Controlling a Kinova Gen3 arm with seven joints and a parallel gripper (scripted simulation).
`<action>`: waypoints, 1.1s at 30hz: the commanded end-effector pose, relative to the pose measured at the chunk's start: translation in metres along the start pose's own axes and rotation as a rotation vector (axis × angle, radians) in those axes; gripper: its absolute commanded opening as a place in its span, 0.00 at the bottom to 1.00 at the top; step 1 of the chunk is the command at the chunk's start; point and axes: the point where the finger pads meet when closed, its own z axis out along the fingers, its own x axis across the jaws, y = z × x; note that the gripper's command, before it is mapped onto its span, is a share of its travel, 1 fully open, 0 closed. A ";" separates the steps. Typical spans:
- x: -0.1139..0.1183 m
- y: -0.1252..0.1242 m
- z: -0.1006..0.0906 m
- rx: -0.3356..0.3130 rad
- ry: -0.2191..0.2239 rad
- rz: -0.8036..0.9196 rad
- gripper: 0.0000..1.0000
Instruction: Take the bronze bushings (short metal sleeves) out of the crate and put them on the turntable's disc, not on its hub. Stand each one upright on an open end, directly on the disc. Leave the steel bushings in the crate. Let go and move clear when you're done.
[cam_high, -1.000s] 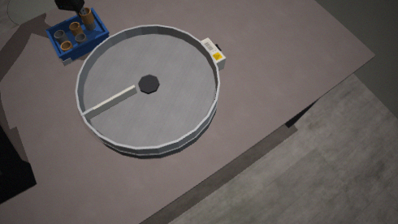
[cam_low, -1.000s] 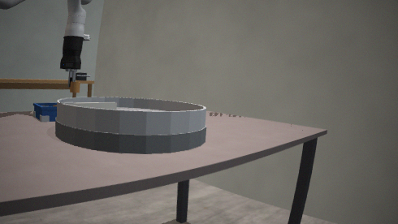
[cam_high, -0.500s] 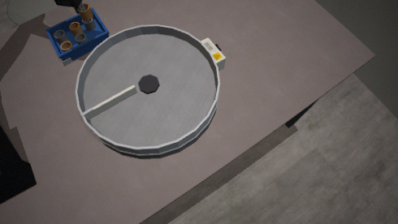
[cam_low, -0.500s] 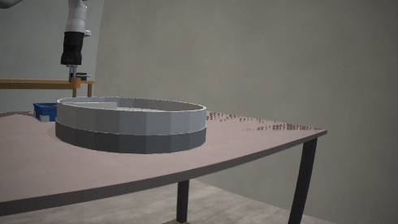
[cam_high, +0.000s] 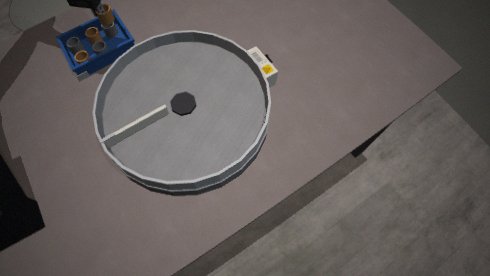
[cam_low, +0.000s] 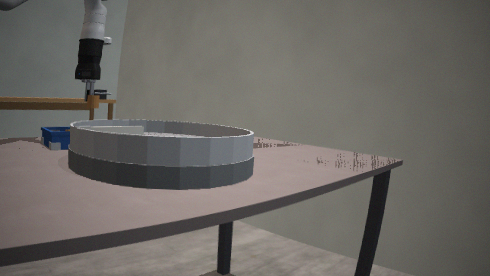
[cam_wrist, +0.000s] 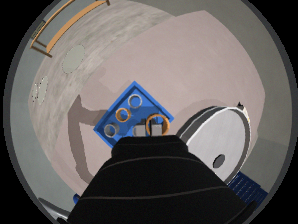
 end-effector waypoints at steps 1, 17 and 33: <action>0.002 -0.001 -0.003 0.002 0.004 0.005 0.00; 0.002 -0.001 -0.003 0.002 0.004 0.005 0.00; 0.025 0.031 -0.004 0.002 0.005 0.005 0.00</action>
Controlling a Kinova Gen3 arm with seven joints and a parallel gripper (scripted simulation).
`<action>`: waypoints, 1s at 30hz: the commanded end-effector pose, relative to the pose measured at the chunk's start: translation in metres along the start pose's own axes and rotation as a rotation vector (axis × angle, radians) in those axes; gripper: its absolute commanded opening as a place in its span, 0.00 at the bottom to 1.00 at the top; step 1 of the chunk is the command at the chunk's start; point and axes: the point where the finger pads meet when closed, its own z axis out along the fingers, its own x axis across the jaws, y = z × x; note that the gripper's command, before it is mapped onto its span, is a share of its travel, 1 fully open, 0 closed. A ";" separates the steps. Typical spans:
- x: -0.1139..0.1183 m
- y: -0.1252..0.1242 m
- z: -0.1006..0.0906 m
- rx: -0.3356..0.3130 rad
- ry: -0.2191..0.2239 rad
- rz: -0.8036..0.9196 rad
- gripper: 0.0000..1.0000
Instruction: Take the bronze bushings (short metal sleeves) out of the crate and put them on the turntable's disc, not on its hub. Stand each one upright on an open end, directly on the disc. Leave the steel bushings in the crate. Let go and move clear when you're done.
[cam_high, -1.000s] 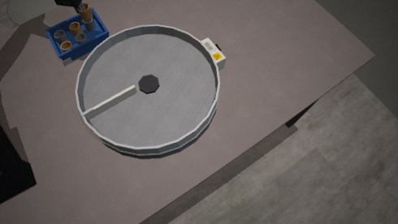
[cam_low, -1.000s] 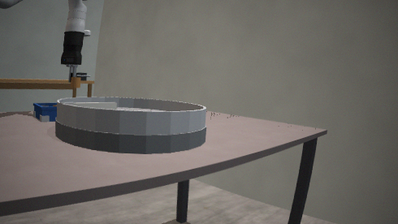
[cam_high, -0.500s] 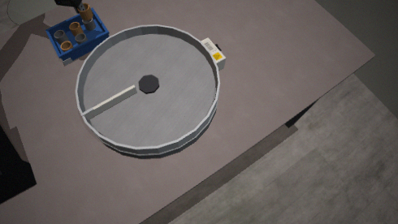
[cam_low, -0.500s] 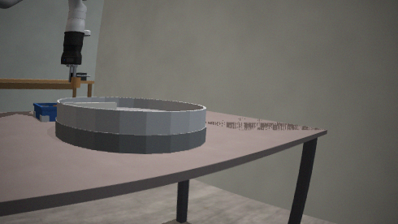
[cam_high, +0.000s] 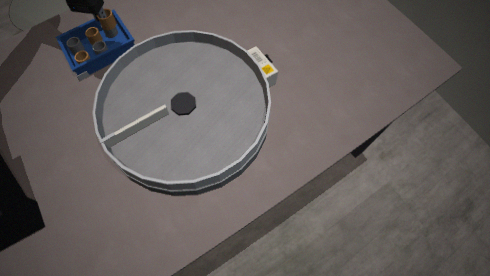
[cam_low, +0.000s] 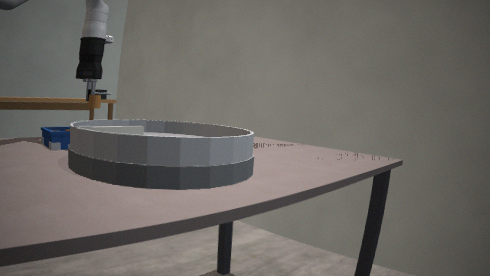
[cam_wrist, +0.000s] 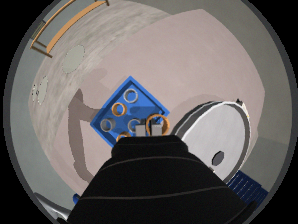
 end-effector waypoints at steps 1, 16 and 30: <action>0.017 0.019 -0.003 -0.002 0.008 0.001 0.00; 0.084 0.114 -0.006 -0.003 0.010 0.002 0.00; 0.129 0.177 -0.006 -0.003 0.010 0.002 0.00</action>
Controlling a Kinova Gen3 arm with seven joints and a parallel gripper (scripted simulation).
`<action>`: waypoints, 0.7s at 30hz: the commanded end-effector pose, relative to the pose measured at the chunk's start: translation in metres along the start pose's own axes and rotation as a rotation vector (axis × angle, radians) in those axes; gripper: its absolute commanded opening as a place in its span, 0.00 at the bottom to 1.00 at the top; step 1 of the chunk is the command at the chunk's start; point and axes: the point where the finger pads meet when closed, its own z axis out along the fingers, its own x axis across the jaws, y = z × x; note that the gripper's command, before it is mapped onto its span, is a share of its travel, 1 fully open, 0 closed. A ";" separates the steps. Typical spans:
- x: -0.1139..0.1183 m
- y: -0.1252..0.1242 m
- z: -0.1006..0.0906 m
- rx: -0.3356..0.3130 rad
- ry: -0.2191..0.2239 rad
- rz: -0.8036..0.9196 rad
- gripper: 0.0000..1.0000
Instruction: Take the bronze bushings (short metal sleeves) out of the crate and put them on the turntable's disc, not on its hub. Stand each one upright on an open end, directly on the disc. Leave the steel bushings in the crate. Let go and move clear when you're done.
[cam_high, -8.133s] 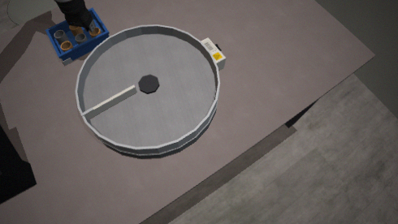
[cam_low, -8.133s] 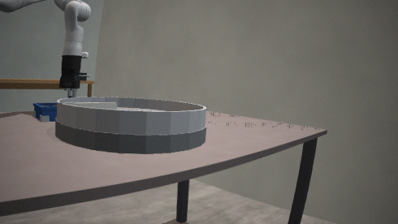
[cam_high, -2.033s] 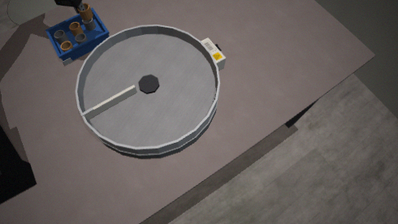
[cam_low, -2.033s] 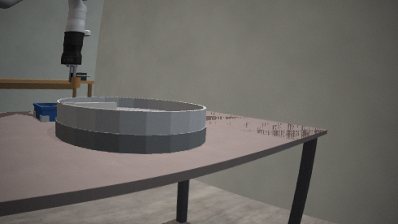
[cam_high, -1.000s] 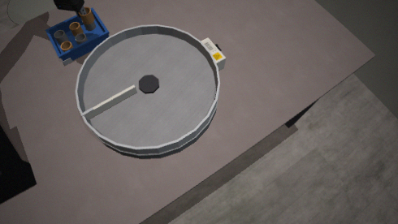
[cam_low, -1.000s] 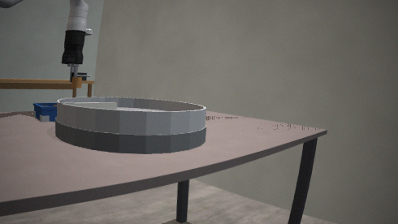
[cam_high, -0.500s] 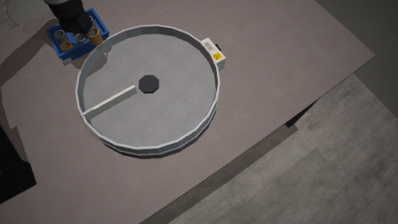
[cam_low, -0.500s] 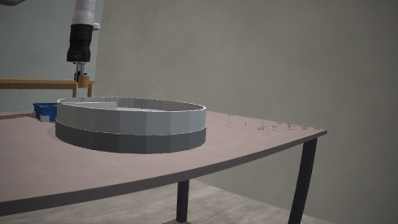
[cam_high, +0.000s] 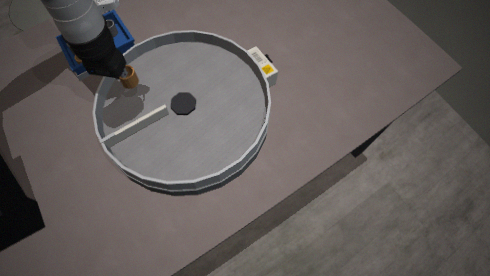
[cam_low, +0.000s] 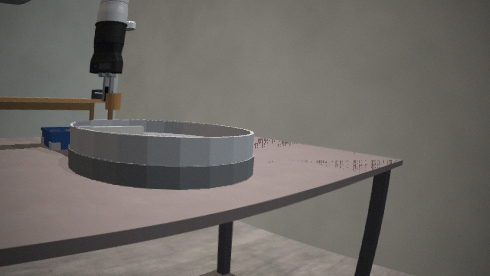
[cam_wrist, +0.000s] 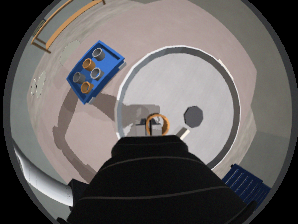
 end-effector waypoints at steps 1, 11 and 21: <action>0.007 0.014 0.000 0.001 -0.007 0.000 0.00; 0.012 0.020 0.001 0.002 -0.008 0.001 0.00; 0.012 0.020 0.001 0.002 -0.008 0.001 0.00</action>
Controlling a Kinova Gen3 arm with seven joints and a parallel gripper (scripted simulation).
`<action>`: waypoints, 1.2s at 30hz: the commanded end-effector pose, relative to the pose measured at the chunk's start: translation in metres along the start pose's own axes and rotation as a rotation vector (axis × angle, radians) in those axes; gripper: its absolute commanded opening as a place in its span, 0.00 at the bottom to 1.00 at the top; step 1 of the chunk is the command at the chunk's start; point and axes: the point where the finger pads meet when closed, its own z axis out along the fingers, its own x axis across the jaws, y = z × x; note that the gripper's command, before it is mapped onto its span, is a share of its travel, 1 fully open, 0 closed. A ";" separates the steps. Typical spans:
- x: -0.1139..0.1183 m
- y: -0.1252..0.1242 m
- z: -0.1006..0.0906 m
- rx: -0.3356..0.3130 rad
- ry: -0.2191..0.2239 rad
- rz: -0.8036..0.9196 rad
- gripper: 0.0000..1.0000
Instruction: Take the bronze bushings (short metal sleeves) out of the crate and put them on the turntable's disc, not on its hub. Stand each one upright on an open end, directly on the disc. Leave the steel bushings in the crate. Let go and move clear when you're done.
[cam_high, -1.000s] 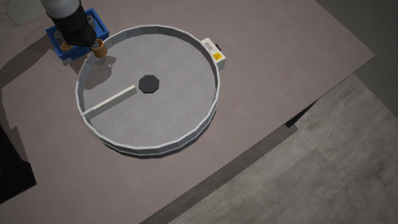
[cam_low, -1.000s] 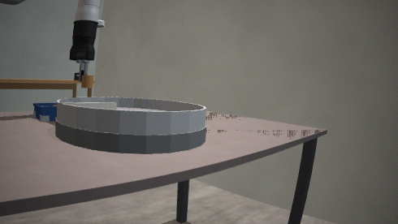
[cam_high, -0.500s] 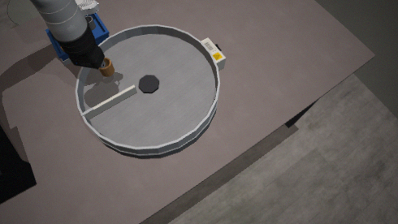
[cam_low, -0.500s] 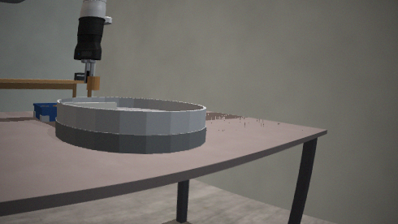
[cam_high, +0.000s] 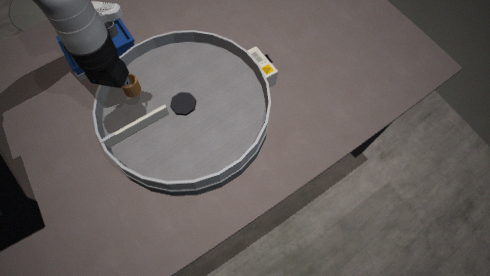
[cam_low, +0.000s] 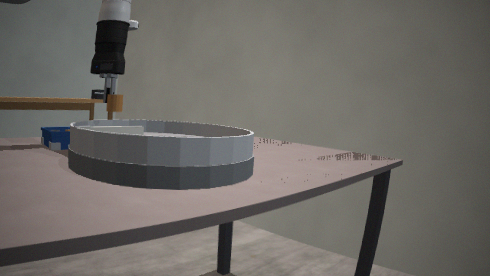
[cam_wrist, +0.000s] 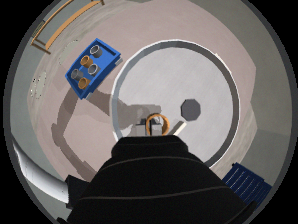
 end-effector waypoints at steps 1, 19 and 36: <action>0.000 0.001 -0.002 0.000 -0.002 -0.010 0.00; 0.000 0.001 -0.002 0.000 -0.002 -0.010 0.00; -0.004 0.001 -0.002 0.000 -0.003 -0.008 0.00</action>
